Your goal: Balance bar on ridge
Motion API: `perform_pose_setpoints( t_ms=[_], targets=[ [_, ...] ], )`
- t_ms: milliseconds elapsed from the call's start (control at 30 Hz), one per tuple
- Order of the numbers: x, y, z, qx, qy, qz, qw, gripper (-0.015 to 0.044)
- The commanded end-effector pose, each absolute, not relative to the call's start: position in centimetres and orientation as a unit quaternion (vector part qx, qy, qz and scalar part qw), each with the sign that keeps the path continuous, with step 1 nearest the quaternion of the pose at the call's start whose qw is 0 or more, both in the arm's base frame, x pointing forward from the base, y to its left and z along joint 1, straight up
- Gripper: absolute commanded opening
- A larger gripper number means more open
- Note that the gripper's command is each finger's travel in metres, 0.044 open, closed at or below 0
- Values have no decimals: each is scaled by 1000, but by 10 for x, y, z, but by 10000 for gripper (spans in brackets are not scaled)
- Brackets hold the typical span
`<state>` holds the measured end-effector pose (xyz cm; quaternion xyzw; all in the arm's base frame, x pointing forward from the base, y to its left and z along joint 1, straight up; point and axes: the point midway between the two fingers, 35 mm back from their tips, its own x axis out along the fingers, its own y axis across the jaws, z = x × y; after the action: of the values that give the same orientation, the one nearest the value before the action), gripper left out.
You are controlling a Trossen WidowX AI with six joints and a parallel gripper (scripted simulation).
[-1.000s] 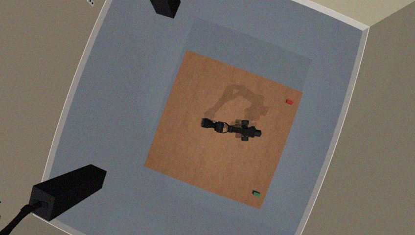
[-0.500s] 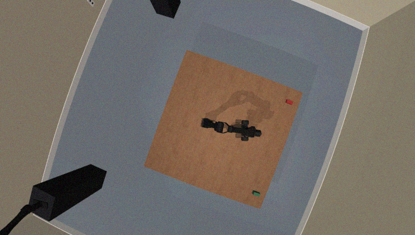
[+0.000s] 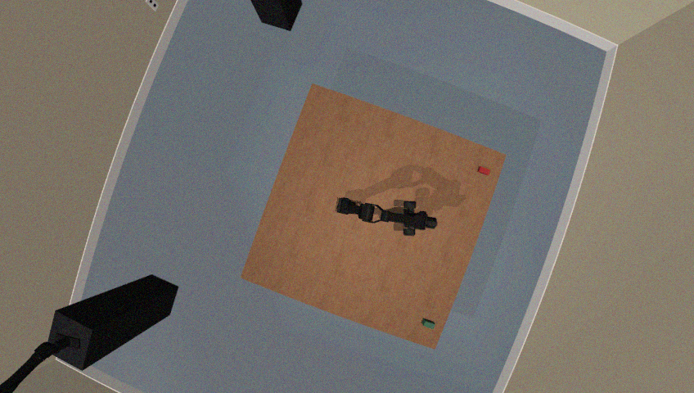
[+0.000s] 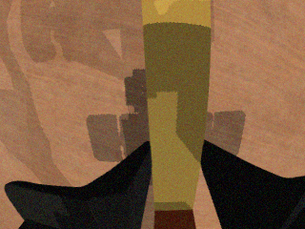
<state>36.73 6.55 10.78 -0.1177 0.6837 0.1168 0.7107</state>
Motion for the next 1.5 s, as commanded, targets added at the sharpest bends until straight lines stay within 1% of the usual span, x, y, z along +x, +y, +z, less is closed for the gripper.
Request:
perform_pose_setpoints(
  t_ms=[0,1467],
  targets=[
    [367,66,107,-116,684,116,711,0],
    [367,66,104,-116,684,116,711,0]
  ],
)
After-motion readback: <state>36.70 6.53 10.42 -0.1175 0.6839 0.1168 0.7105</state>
